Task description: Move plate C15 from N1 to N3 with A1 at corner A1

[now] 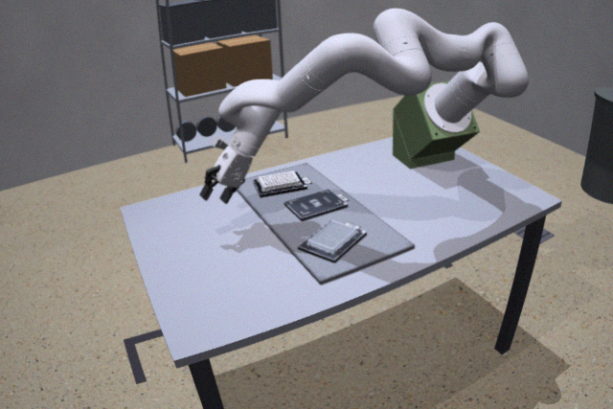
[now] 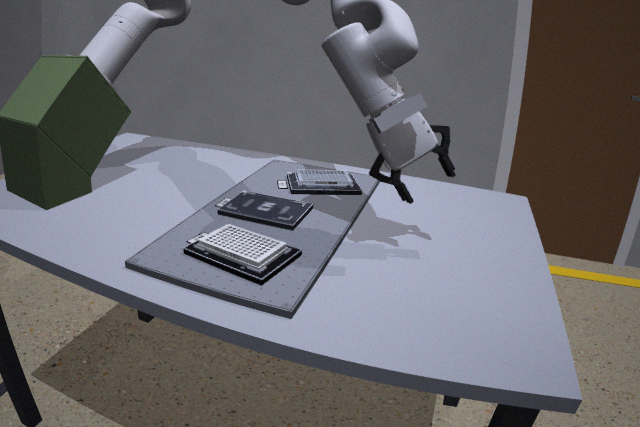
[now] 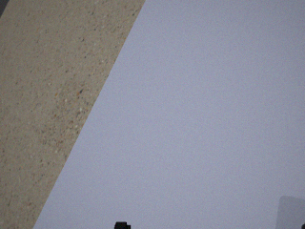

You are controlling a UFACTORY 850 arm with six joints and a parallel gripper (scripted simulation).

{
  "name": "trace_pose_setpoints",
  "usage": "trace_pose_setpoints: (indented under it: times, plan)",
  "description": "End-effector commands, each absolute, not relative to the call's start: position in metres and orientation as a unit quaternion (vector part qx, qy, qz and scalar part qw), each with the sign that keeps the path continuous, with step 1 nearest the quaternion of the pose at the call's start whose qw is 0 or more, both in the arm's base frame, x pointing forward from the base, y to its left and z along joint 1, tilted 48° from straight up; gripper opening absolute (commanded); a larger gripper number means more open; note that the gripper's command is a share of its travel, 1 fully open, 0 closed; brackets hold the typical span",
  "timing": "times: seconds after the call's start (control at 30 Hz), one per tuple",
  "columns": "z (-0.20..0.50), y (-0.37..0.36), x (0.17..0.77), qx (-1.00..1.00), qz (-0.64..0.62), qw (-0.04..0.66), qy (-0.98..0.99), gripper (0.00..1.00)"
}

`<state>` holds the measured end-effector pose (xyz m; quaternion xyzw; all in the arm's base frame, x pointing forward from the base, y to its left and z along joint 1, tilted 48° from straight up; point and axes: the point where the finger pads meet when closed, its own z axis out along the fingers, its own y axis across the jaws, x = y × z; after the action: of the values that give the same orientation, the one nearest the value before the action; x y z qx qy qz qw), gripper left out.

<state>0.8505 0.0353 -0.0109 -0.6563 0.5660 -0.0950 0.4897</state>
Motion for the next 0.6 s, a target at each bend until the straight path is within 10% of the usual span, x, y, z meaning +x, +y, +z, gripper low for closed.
trace_pose_setpoints:
  times: [0.0,0.57]
  plan:
    - [-0.0099,0.0344,0.8512,-0.656,-0.096,0.490,0.566,1.00]
    - [-0.0128,0.0320,0.8479,-0.668,-0.097,0.483,0.557,1.00]
